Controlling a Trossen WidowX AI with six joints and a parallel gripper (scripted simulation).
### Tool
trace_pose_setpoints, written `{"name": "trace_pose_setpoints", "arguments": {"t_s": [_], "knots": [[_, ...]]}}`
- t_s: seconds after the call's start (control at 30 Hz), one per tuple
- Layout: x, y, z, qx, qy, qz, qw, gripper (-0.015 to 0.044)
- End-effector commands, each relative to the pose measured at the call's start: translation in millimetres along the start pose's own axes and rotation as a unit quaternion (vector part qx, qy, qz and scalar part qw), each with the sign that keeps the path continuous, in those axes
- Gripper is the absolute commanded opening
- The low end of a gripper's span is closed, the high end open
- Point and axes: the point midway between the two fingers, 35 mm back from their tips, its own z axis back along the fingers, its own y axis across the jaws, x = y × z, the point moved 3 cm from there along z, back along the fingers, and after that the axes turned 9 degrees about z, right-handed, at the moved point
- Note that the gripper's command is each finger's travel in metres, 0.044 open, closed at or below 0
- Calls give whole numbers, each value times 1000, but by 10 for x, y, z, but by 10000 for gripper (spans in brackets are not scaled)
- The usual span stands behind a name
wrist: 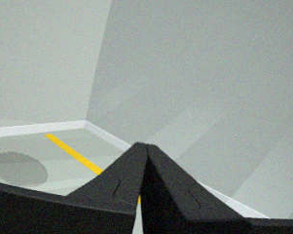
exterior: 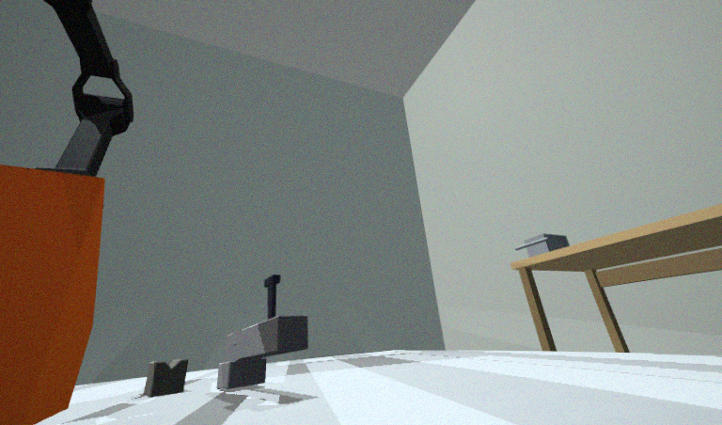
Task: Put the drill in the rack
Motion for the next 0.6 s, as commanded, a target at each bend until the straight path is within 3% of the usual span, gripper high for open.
{"name": "trace_pose_setpoints", "arguments": {"t_s": [0.0,0.3,0.57], "knots": [[-319,513,-368,65,77,28,995,0],[-984,1661,-749,205,222,112,947,0],[-1710,2662,-674,332,349,200,853,0]]}}
